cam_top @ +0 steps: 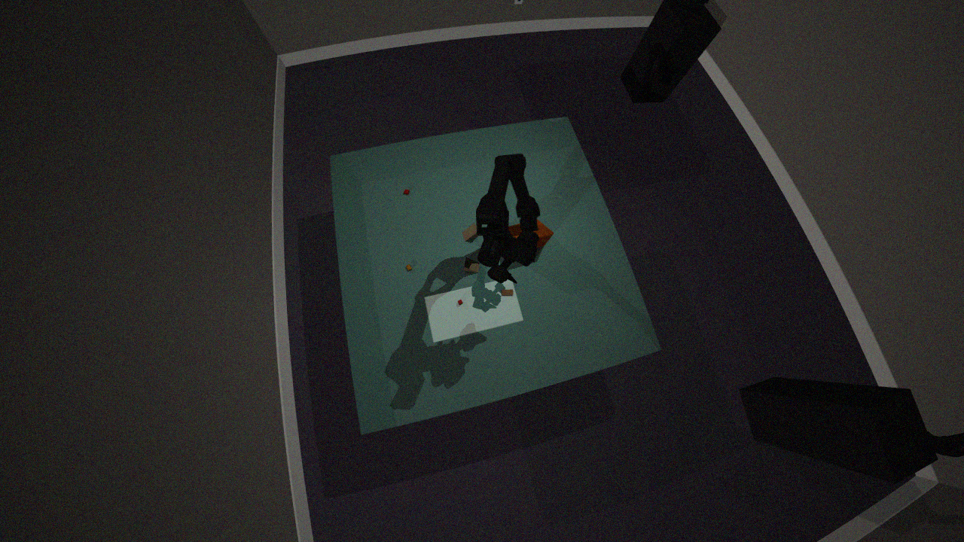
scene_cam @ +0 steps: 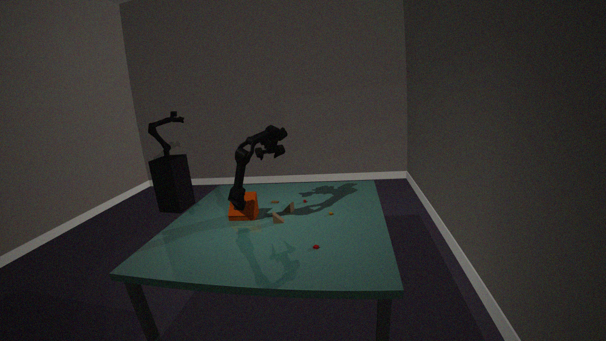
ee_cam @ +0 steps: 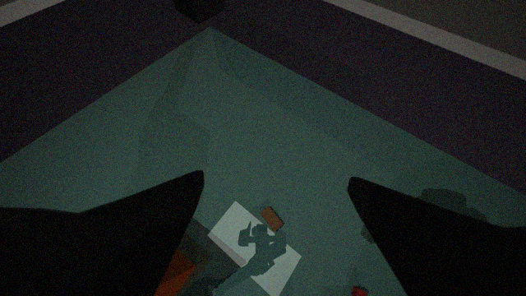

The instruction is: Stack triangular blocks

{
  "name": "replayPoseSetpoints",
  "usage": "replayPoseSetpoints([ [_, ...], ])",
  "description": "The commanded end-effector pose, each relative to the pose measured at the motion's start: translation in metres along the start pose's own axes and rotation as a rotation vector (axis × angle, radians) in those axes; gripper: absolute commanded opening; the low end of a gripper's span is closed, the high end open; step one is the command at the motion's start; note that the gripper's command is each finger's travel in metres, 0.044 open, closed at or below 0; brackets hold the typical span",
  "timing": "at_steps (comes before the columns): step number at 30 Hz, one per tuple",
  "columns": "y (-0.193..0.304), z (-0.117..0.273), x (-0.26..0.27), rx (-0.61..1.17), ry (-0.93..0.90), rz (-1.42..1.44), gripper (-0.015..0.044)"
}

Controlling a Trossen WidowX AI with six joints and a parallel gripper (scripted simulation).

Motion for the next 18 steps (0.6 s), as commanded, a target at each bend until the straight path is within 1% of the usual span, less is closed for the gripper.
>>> replayPoseSetpoints([
  [1,0.054,0.002,-0.032,0.090,0.003,0.071,0.0440],
  [7,0.147,0.005,-0.062,0.224,-0.063,0.211,0.0440],
  [14,0.251,0.002,-0.071,0.319,-0.254,0.434,0.0440],
  [16,0.269,0.000,-0.070,0.324,-0.295,0.475,0.0440],
  [18,0.272,0.000,-0.069,0.325,-0.300,0.480,0.0440],
])
Point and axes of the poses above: the point midway between the two fingers, 35 mm back from their tips, its own z axis back along the fingers, its own x axis across the jaws, y = z × x, the point moved 7 cm from there along z, back along the fingers, and after that the axes turned 3 degrees about z, right-handed, at the moved point
